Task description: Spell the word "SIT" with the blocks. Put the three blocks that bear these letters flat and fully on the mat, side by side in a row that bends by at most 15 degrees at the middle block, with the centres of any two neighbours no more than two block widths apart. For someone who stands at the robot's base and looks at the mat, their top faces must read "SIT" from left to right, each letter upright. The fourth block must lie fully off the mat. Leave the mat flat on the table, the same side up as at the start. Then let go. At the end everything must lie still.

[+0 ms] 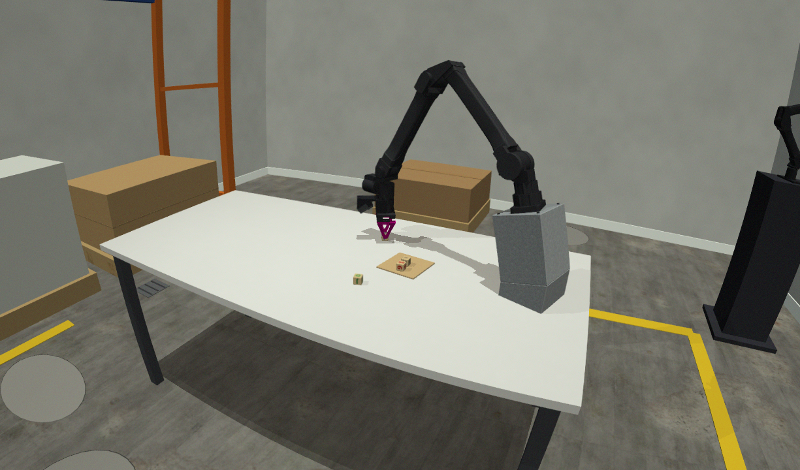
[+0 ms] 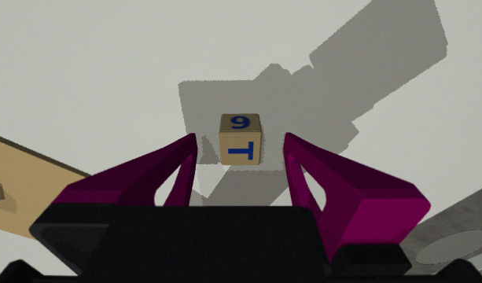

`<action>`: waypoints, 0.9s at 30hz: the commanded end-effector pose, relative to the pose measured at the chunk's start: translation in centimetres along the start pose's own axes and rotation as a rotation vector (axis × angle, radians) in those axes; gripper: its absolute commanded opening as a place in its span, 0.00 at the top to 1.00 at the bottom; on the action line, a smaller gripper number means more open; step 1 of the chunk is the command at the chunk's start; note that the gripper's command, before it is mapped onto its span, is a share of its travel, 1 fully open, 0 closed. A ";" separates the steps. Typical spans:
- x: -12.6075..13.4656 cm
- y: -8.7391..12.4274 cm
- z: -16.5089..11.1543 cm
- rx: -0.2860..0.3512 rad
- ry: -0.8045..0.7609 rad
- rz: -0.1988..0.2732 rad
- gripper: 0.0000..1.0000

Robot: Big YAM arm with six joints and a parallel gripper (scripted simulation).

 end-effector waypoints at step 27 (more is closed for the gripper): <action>-1.3 -1.4 0.1 -0.012 -0.012 -0.014 0.59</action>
Point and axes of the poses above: the point where the finger pads meet when closed, its own y axis back along the fingers, its own x axis across the jaws, z = x × y, the point moved 4 cm from there along y, back along the fingers, and after that the axes turned 7 degrees about y, right-handed, at the moved point
